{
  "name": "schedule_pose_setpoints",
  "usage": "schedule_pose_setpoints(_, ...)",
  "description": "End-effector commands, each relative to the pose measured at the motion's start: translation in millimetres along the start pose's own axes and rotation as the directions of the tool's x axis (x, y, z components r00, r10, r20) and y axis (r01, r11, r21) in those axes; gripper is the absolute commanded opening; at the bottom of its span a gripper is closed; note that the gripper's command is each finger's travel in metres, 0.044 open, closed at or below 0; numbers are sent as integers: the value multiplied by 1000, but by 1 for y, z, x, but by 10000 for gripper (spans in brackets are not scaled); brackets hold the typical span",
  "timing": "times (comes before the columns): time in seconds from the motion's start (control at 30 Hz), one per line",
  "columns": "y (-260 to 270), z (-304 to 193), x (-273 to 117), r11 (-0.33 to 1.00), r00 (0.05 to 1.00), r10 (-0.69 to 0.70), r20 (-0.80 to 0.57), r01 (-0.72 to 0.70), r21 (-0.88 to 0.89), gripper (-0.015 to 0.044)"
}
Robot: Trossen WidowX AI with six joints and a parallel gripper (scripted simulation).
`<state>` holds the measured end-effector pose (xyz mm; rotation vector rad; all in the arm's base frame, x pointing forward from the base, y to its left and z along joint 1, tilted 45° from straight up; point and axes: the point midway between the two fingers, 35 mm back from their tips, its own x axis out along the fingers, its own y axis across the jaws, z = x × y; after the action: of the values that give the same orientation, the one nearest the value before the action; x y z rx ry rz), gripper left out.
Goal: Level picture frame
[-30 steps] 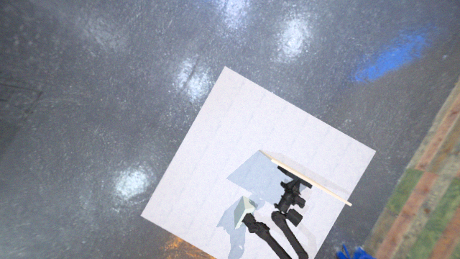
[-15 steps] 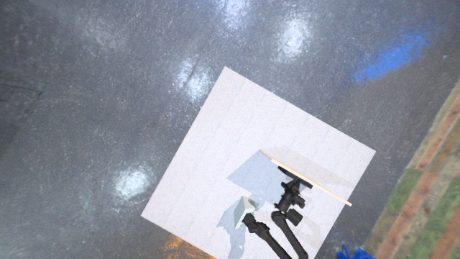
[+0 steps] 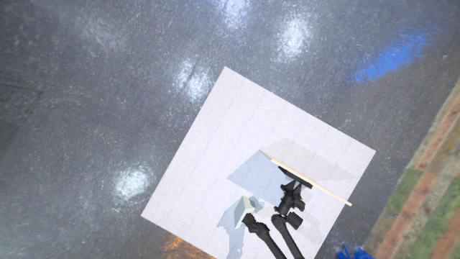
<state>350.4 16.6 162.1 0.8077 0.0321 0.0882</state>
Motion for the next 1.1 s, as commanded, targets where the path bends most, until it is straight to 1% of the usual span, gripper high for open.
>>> schedule_pose_setpoints(0.0,3,6,-21,1000,1000,-1,-2,1,30,260)
schedule_pose_setpoints(0.33,-5,-2,-82,992,999,-18,-29,22,126,260)
schedule_pose_setpoints(0.43,-6,-4,-85,991,999,-19,-31,23,133,260)
schedule_pose_setpoints(0.47,-2,0,-80,992,1000,-15,-23,18,122,260)
schedule_pose_setpoints(0.57,11,2,-83,988,1000,-10,-17,12,154,260)
schedule_pose_setpoints(0.83,49,9,-111,962,1000,8,5,-9,272,260)
schedule_pose_setpoints(1.07,52,10,-114,959,1000,9,6,-10,282,260)
